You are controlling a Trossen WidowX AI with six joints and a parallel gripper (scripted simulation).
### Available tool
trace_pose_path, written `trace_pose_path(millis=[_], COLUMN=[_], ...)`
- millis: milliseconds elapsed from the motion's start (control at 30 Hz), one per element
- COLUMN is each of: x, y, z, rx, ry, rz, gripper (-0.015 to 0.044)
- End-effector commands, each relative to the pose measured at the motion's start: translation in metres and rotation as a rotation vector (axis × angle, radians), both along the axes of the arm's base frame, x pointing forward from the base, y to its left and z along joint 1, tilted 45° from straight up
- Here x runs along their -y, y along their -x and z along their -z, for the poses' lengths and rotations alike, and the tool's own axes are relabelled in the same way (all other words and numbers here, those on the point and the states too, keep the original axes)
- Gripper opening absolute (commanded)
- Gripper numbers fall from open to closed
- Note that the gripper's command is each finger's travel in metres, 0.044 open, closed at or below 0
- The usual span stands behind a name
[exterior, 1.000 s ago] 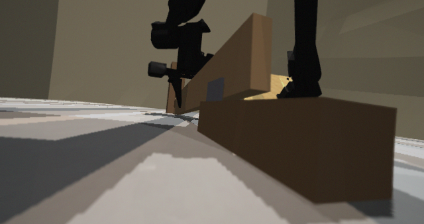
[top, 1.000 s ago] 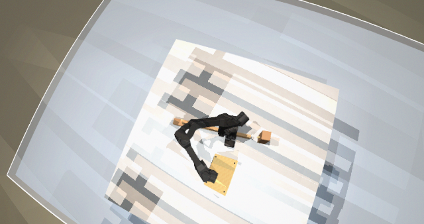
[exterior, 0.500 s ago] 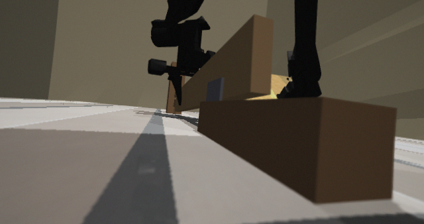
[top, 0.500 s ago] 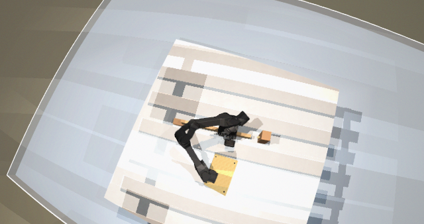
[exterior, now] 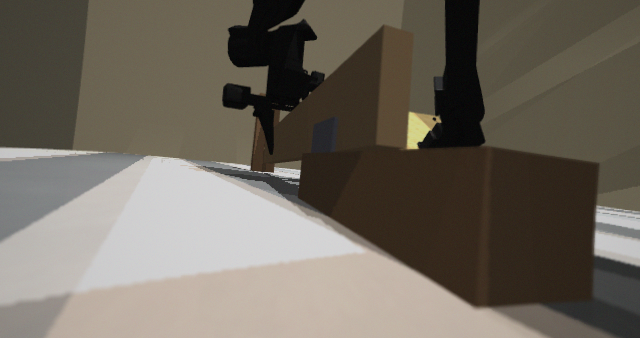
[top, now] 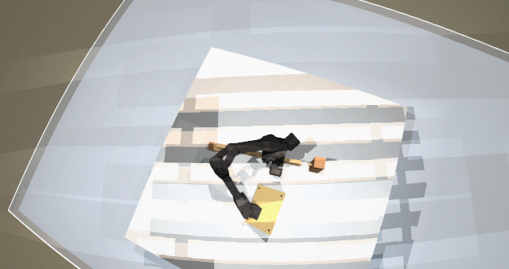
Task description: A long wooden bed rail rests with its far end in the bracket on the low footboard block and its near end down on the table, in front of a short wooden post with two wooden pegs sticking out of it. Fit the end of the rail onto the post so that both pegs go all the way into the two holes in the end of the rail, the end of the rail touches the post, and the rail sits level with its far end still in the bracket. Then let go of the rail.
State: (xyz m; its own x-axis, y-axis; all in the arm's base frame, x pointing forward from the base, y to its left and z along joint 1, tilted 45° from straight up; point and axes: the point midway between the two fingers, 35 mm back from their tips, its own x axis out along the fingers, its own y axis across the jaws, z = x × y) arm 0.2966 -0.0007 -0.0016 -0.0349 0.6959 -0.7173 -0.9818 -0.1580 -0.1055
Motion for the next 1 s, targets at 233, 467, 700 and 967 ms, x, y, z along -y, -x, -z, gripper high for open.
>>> trace_pose_path(millis=[233, 467, 700, 967], x=[0.0066, 0.0090, 0.0115, 0.0113], y=[-0.0034, -0.0034, -0.0034, -0.0032], z=[-0.0063, -0.0088, -0.0112, -0.0110], rx=[0.010, 0.010, 0.009, 0.009], ry=[0.001, 0.001, 0.001, 0.001], rz=[0.006, 0.006, 0.006, 0.006], gripper=[0.0000, 0.0000, 0.0000, 0.0000])
